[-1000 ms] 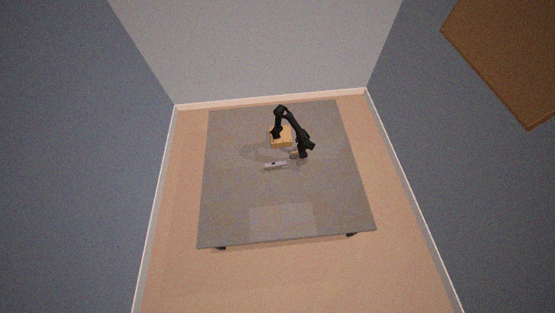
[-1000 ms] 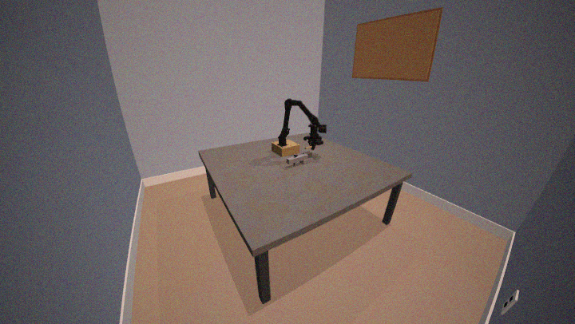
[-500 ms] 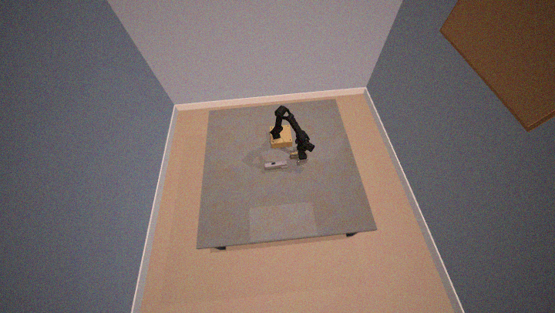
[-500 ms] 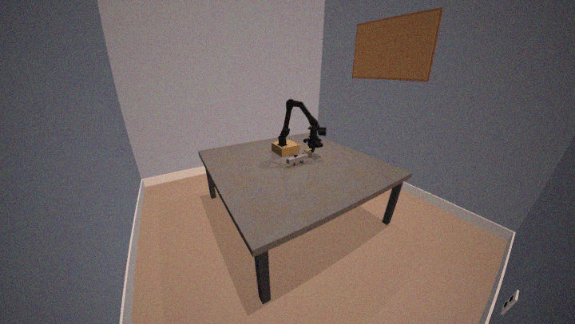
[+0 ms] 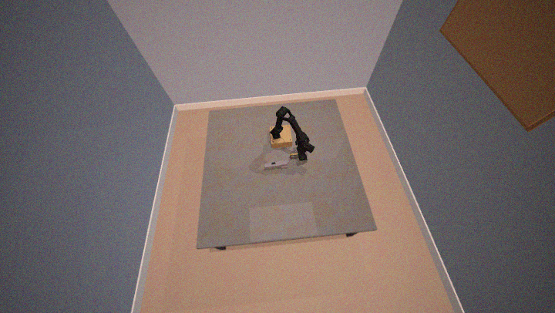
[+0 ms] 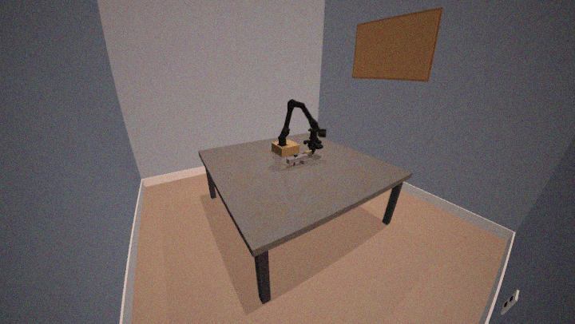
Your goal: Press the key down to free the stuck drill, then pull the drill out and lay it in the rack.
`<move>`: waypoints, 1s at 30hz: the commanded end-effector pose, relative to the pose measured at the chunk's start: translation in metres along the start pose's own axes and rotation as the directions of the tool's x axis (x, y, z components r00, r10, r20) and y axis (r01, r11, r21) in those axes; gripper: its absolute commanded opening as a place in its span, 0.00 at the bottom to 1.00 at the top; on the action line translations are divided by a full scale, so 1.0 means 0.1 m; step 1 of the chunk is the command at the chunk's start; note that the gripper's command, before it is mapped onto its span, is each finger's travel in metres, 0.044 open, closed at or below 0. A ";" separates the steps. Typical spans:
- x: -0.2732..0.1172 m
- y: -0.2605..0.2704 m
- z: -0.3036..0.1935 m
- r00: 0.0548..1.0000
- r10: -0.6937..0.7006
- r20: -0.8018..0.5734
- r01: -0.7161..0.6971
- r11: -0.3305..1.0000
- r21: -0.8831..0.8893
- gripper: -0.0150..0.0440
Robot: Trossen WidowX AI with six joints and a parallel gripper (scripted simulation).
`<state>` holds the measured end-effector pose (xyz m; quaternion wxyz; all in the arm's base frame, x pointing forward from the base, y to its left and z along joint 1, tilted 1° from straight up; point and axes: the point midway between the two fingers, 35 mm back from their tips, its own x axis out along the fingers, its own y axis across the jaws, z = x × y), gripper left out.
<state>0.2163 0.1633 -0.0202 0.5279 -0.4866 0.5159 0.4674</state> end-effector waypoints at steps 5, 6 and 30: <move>0.10 0.01 -0.01 1.000 0.005 -0.003 -0.005 1.000 -0.001 0.25; 0.11 0.01 -0.01 1.000 0.005 -0.003 -0.005 1.000 -0.001 0.25; 0.13 0.03 0.02 1.000 0.004 0.008 -0.004 1.000 -0.006 0.83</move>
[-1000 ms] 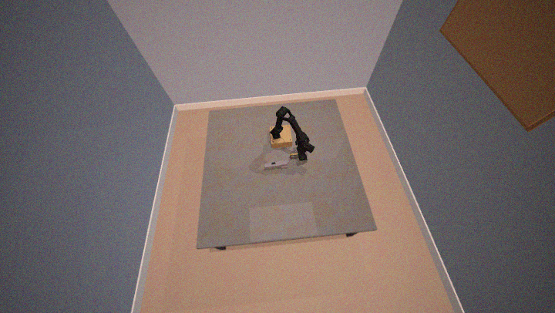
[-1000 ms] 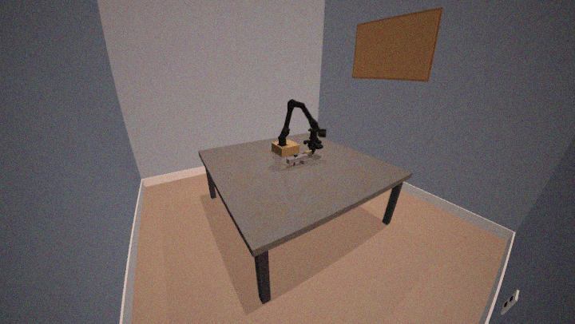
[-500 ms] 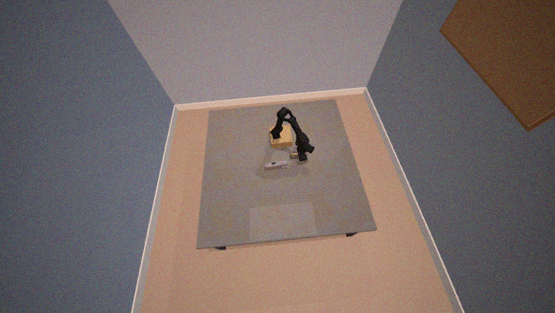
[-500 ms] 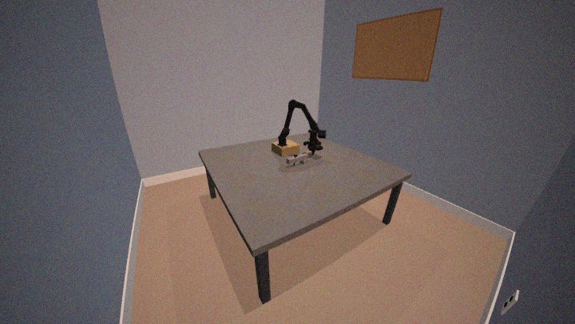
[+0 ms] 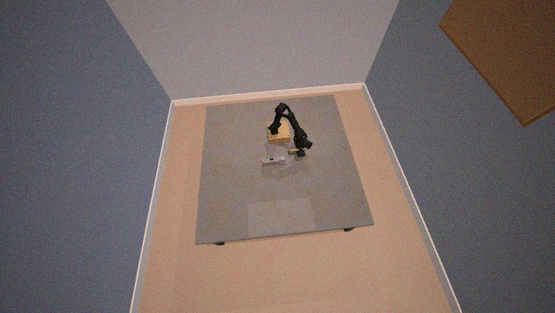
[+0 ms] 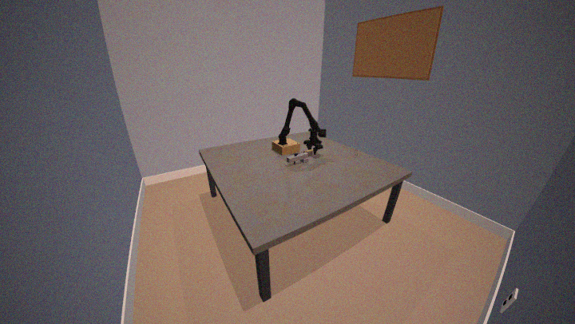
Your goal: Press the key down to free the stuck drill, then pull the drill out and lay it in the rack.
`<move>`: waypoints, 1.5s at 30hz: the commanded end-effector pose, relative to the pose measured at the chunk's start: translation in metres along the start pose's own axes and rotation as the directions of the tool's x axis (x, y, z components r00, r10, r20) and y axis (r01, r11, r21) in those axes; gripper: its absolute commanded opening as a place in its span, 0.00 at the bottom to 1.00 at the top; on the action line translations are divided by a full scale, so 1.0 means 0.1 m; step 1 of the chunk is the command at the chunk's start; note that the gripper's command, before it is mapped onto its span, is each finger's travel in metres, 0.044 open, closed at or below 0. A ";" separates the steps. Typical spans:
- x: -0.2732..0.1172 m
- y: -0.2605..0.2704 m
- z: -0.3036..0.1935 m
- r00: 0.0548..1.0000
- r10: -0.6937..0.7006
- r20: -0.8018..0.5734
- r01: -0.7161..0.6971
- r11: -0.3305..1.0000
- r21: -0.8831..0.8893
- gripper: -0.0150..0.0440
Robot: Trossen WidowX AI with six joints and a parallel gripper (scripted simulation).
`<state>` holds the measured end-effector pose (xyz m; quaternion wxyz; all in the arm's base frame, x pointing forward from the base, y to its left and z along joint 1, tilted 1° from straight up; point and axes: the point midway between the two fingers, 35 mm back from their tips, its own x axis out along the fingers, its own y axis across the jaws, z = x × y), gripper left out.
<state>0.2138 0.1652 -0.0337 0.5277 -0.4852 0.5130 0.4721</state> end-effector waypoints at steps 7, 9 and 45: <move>-0.14 0.00 0.00 1.000 0.001 -0.008 -0.001 1.000 0.003 1.00; -0.25 0.02 -0.01 1.000 0.001 -0.011 -0.001 1.000 0.005 1.00; -1.44 -0.95 0.08 0.713 0.342 0.612 -0.306 -0.634 0.710 1.00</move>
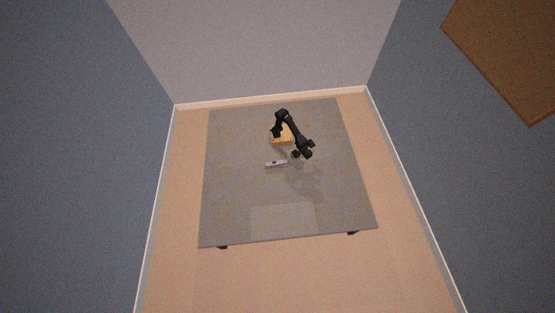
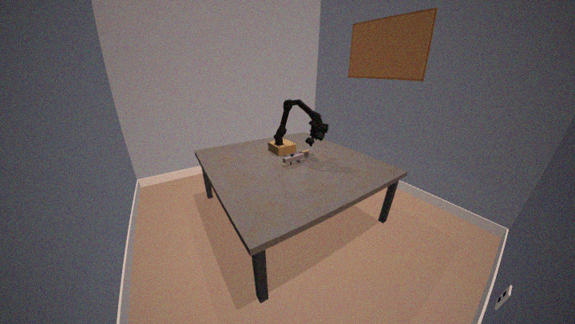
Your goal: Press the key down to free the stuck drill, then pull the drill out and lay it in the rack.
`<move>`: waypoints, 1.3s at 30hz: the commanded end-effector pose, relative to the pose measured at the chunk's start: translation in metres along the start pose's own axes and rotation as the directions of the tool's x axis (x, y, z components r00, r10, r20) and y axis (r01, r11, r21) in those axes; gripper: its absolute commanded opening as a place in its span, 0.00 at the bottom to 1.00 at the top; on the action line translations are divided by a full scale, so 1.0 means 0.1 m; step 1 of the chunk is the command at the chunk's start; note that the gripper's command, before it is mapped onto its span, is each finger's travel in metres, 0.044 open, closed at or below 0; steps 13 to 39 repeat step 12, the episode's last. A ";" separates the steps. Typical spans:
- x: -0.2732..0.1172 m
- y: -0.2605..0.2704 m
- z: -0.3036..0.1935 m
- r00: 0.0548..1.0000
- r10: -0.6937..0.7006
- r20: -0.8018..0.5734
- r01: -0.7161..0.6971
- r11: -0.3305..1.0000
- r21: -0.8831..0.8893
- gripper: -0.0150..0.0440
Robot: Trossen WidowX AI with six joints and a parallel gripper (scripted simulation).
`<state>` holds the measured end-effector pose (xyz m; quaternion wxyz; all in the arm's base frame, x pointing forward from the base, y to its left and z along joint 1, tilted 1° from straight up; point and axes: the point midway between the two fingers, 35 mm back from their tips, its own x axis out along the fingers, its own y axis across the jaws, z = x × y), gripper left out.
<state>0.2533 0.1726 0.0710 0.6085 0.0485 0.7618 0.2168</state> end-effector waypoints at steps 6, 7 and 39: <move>-0.77 -0.05 0.55 0.882 0.464 0.080 -0.238 0.293 0.926 1.00; -0.81 -0.07 0.58 0.871 0.483 0.089 -0.230 0.239 0.943 1.00; -1.04 -0.14 0.70 0.806 0.575 0.142 -0.153 -0.031 0.988 1.00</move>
